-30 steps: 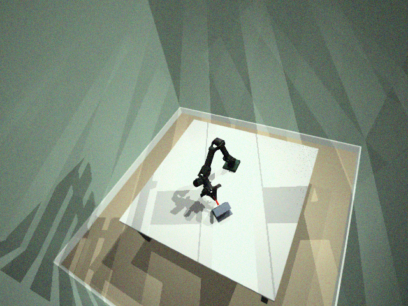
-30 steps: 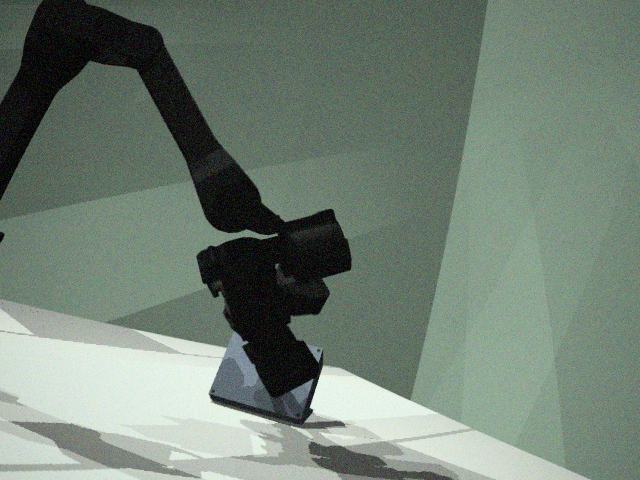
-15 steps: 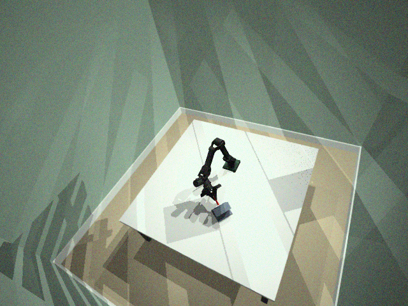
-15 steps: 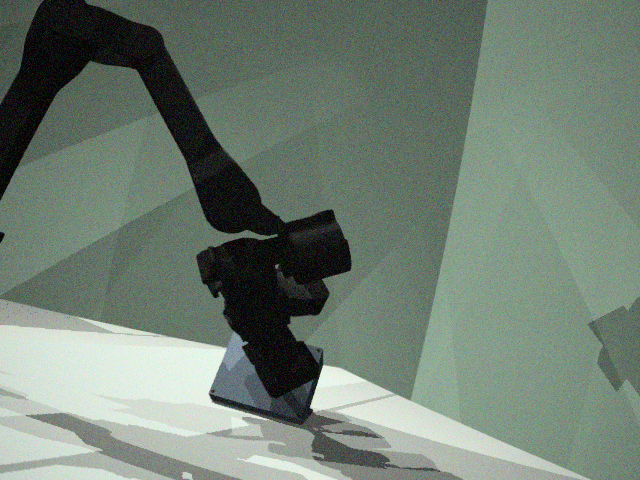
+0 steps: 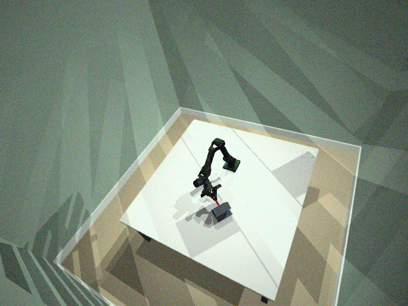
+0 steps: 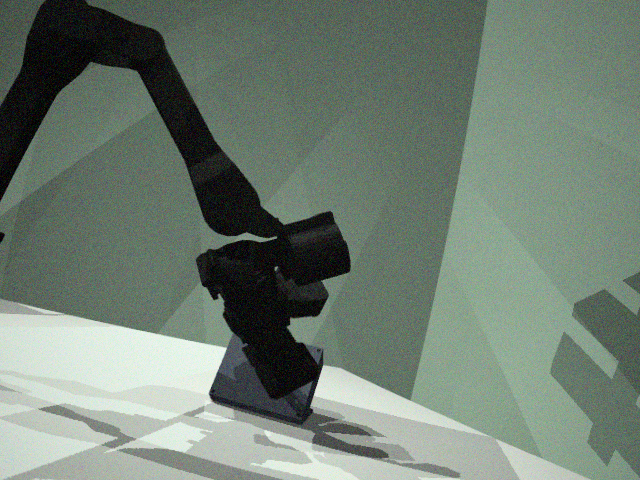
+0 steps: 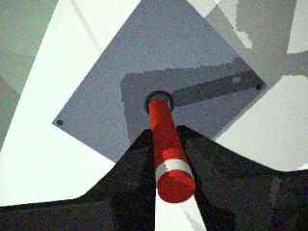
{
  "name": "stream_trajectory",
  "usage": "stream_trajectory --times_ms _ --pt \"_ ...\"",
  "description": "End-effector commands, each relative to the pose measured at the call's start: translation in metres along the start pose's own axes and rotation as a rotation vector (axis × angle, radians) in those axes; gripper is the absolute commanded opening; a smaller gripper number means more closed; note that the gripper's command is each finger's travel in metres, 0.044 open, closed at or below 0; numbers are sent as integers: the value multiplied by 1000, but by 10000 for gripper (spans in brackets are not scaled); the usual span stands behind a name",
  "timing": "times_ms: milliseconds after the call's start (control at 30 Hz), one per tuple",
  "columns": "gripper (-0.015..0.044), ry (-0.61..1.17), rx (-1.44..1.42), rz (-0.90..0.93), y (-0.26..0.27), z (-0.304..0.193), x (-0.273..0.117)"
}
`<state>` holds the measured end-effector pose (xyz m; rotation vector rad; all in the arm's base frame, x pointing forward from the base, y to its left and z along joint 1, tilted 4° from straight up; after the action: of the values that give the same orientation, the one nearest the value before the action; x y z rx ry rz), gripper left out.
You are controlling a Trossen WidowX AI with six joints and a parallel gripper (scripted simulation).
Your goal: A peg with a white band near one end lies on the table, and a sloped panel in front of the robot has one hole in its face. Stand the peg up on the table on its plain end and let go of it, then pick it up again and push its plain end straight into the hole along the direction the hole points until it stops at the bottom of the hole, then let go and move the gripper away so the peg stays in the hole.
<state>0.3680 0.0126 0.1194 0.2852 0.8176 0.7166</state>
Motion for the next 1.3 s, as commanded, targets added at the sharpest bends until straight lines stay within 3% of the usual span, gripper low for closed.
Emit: stream_trajectory --times_ms 0,1267 --pt "0 1 4 -1 -1 -1 2" --pt "0 0 5 0 0 -1 25"
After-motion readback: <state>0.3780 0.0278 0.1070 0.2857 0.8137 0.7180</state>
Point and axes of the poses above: the point midway between the two fingers, 35 mm back from their tips, its own x axis out along the fingers, its own y axis across the jaws, z = x × y, the point moved 5 cm from there along -x, back along the fingers, and after that the axes turned 2 degrees about -x, right-handed, at the moved point
